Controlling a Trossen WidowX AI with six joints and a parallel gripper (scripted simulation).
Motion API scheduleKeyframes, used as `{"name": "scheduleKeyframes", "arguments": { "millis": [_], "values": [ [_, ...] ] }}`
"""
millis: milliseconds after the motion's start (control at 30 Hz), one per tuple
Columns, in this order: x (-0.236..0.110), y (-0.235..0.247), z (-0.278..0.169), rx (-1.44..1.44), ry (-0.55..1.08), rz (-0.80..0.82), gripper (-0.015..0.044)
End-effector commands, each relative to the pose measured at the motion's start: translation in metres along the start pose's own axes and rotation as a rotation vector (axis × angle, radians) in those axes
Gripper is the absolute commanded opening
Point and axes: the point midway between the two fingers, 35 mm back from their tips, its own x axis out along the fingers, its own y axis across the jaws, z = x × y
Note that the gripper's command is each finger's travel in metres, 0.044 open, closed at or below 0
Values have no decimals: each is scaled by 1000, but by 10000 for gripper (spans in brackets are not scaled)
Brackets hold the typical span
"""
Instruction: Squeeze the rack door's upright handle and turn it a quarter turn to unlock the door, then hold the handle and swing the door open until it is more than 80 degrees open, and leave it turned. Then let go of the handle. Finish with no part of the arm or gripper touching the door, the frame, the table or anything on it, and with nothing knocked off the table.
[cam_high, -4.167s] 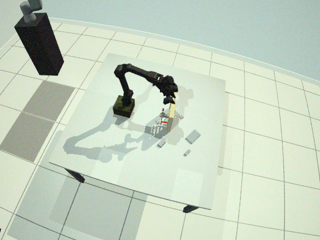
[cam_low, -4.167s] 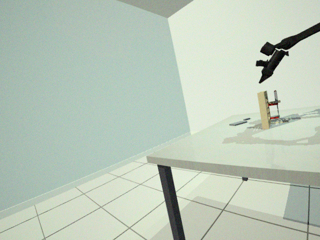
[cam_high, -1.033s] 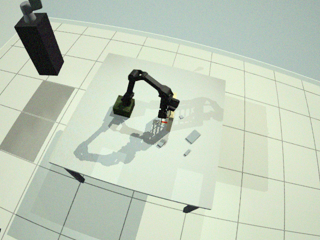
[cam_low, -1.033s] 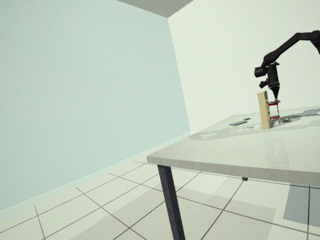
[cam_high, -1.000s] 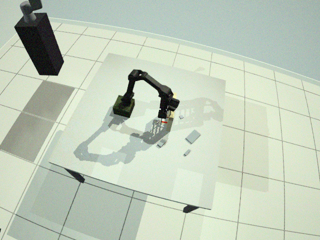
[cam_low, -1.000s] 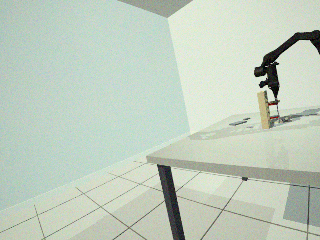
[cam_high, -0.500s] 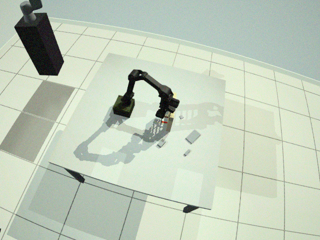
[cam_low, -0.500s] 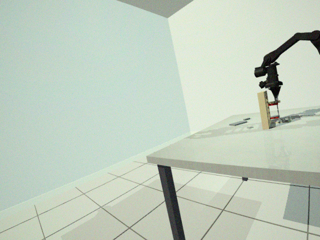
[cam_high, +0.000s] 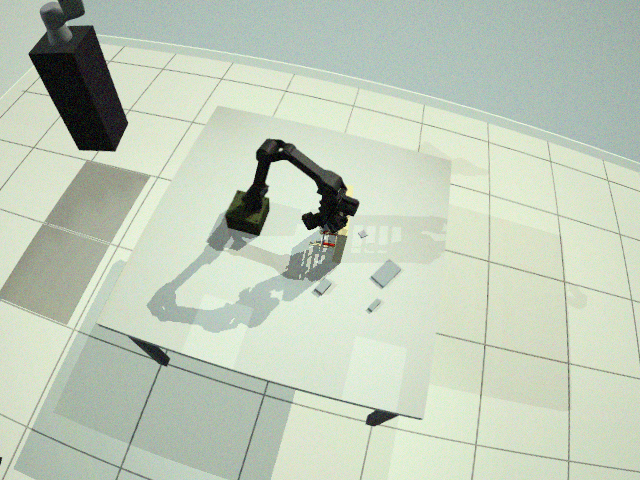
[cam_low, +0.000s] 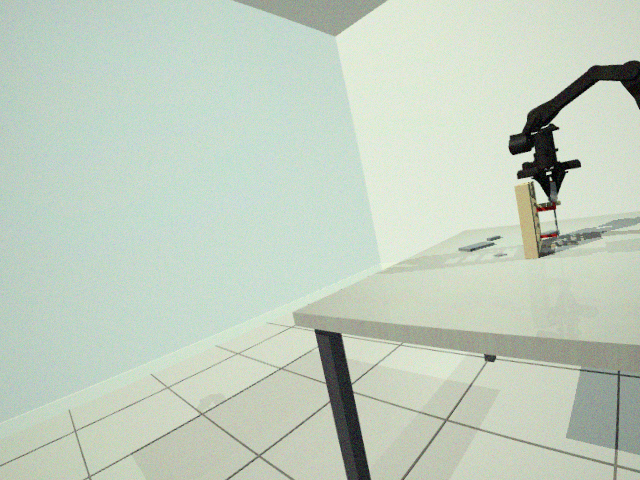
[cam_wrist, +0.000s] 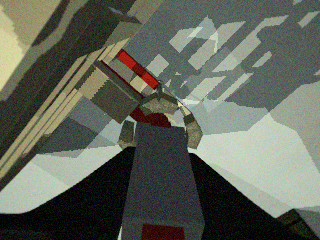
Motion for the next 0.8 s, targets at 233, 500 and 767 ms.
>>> {"name": "scheduleKeyframes", "arguments": {
  "millis": [233,500,767],
  "values": [
    [1,0,0,505,1,0,15],
    [1,0,0,899,1,0,15],
    [1,0,0,972,1,0,15]
  ]
}}
